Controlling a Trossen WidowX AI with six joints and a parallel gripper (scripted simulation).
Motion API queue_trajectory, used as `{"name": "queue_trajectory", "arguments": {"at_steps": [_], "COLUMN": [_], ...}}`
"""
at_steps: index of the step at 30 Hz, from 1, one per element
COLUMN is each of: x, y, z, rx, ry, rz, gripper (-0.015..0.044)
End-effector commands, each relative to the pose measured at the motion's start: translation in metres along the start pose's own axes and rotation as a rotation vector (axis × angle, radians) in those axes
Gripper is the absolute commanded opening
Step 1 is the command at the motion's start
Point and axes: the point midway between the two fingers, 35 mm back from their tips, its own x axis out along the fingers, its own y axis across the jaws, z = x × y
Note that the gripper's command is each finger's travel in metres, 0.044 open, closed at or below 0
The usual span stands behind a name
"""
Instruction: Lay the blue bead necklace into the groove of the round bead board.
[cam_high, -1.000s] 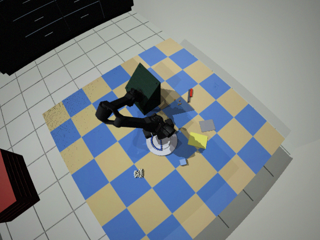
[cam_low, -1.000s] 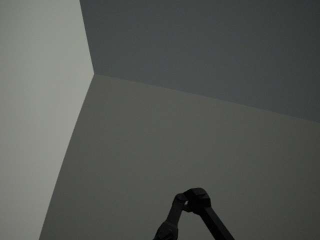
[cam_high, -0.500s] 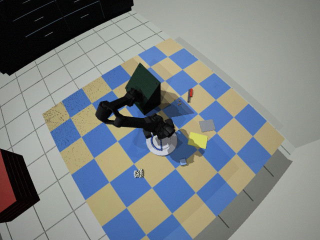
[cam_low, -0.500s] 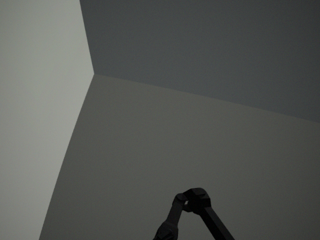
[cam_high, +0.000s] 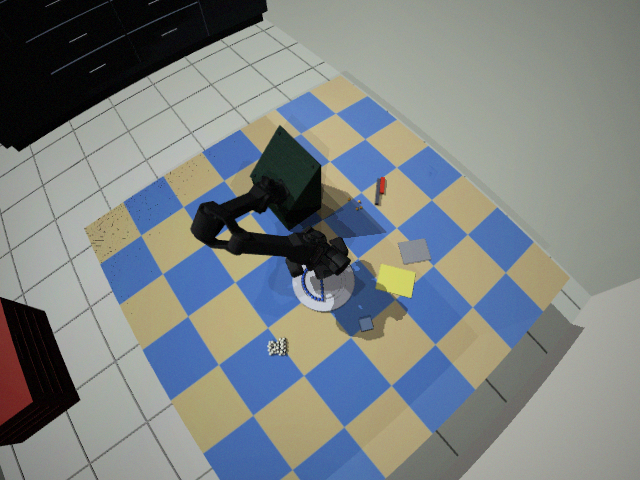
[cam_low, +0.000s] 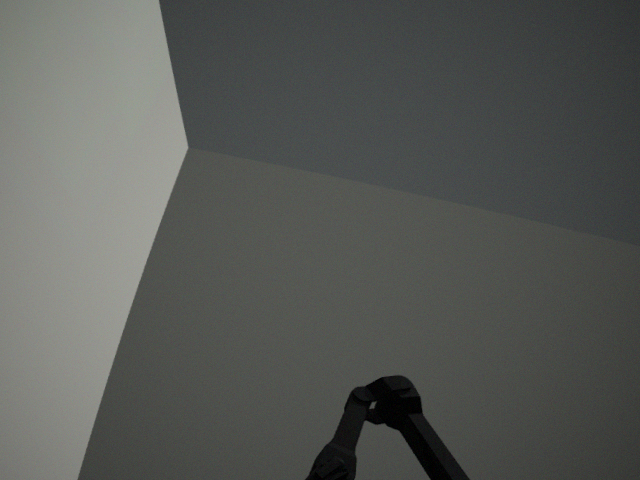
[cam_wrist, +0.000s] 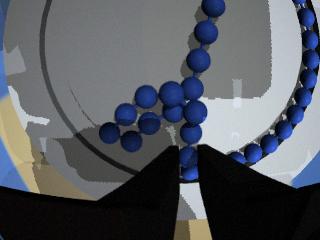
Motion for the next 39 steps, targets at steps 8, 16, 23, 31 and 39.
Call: {"name": "queue_trajectory", "arguments": {"at_steps": [8,16,23,31,39], "x": [0.0,0.0,-0.006,-0.006,0.001], "y": [0.0,0.0,0.0,0.011,0.011], "z": [0.0,0.0,0.0,-0.012,-0.012], "rx": [0.001,0.001,-0.007,-0.007,-0.007], "ry": [0.0,0.0,-0.002,-0.002,-0.002], "rz": [0.0,0.0,-0.003,-0.002,-0.003], "gripper": [0.0,0.0,0.0,0.0,0.0]}}
